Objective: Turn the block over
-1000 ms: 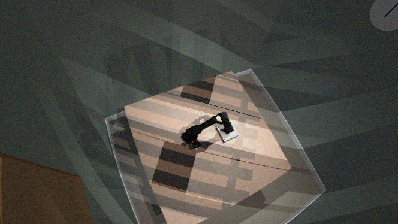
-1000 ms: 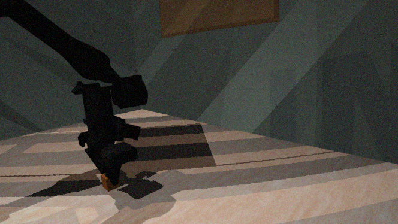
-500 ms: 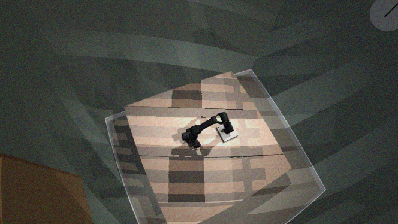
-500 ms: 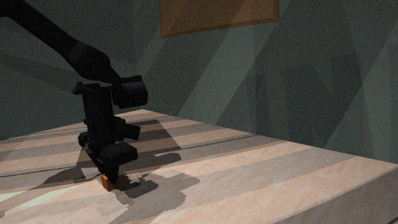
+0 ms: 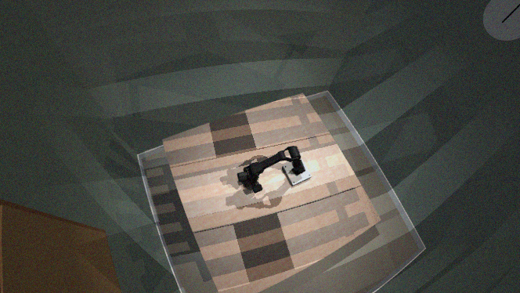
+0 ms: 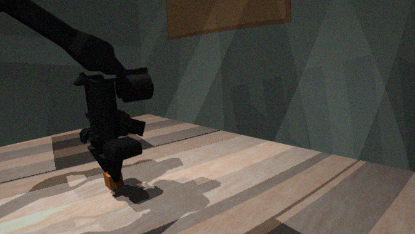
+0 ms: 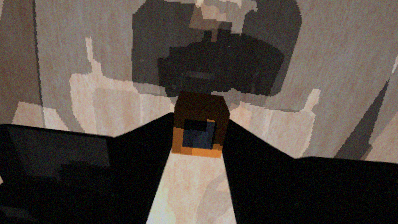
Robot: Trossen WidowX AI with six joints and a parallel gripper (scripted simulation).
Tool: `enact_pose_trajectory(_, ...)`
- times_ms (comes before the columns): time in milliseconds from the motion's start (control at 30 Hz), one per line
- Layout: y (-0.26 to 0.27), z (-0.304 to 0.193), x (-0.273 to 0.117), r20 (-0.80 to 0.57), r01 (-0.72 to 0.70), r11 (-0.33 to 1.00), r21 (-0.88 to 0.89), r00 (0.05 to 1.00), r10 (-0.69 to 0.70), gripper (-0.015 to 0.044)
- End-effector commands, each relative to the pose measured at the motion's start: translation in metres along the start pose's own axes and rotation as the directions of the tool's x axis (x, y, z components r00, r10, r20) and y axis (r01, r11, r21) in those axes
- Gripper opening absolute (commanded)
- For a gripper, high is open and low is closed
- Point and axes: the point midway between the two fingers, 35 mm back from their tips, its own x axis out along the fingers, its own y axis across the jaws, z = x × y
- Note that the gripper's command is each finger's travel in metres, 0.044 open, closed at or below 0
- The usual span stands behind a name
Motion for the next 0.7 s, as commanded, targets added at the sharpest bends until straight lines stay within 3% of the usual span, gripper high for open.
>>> enact_pose_trajectory(0, -0.0003, 0.0006, -0.0026, 0.040, -0.001, 1.000, -0.003, 0.999, 0.001, 0.0000)
enact_pose_trajectory(667, -0.0008, 0.0003, 0.0062, 0.347, -0.004, 1.000, -0.001, 0.938, 0.004, 0.0000)
